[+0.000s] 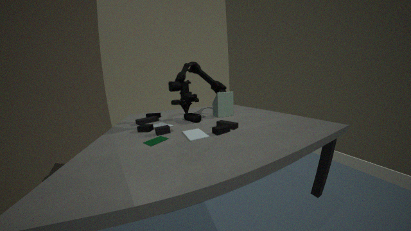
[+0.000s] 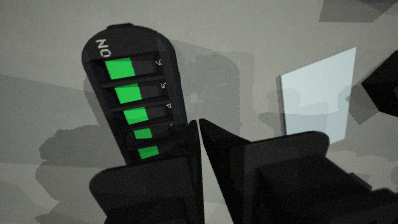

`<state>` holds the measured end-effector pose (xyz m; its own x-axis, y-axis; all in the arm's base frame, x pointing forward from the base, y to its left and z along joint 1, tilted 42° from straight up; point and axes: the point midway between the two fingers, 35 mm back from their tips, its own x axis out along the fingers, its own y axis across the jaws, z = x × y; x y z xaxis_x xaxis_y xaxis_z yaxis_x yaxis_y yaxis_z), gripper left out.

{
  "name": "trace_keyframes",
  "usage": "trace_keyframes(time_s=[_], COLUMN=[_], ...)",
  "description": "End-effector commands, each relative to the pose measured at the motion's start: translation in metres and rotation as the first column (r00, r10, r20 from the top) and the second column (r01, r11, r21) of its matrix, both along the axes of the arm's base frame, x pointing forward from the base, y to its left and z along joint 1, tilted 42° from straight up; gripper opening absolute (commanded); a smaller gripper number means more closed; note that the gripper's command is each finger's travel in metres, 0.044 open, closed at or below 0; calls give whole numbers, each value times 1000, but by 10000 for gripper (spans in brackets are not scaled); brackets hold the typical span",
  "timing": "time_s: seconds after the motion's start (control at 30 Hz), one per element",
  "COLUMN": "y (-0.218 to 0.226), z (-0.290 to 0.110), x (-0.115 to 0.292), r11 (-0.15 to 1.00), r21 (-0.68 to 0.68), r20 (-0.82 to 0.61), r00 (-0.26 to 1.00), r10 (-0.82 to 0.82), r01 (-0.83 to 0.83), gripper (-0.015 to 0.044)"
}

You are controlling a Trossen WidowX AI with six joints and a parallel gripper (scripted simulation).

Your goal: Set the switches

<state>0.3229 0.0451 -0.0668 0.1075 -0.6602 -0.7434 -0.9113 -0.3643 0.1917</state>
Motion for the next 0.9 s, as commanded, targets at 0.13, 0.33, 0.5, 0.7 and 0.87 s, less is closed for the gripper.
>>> trace_keyframes(time_s=[0.13, 0.33, 0.5, 0.7, 0.87], y=[33, 33, 33, 33, 33], z=[36, 36, 36, 36, 36], x=[-5, -5, -5, -5, -5], r11=[1000, 1000, 1000, 1000, 1000], r21=[4, 4, 4, 4, 4], r20=[2, 2, 2, 2, 2], r00=[1000, 1000, 1000, 1000, 1000], r10=[0, 0, 0, 0, 0], r01=[0, 0, 0, 0, 0], gripper=[184, 236, 105, 0, 0])
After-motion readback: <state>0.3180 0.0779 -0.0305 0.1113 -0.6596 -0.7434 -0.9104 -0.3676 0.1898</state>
